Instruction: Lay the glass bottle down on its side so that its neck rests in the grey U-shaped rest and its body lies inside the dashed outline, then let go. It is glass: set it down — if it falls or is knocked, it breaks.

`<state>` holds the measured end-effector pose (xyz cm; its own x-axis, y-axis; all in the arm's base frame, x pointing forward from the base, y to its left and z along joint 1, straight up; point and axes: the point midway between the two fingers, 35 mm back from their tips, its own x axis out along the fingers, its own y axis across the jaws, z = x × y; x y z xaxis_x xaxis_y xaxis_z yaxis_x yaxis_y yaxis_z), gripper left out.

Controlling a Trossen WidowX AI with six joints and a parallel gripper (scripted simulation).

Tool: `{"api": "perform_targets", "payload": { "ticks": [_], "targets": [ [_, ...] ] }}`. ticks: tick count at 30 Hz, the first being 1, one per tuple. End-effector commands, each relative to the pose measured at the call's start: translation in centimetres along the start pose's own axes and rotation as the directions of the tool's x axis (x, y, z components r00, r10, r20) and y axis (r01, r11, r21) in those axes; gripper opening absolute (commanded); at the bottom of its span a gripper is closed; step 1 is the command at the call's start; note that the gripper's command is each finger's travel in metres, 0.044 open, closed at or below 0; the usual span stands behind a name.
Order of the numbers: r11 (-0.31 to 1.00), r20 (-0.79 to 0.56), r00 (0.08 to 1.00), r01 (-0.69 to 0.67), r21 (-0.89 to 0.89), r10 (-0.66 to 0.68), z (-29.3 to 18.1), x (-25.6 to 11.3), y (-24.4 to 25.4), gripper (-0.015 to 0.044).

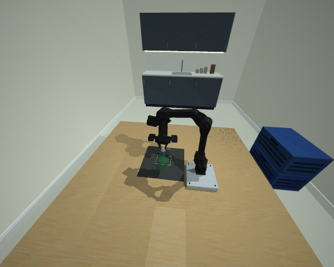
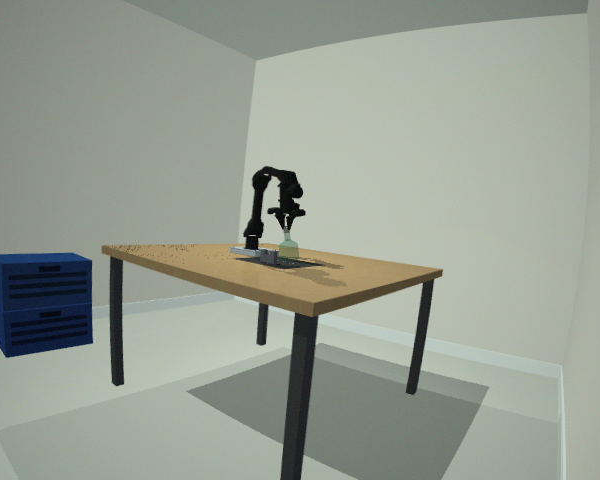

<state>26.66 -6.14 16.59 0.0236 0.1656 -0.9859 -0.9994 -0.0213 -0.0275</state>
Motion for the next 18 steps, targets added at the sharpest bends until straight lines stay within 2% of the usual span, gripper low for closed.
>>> {"api": "perform_targets", "payload": {
  "ticks": [1, 18],
  "targets": [
    [1.000, -0.010, 1.000, -0.001, 0.002, 0.001, -0.9, -0.1, 0.0, 0.0113],
    [1.000, 0.019, 1.000, 0.003, -0.005, -0.003, -2.5, -0.2, 0.0, 0.0113]
  ]
}}
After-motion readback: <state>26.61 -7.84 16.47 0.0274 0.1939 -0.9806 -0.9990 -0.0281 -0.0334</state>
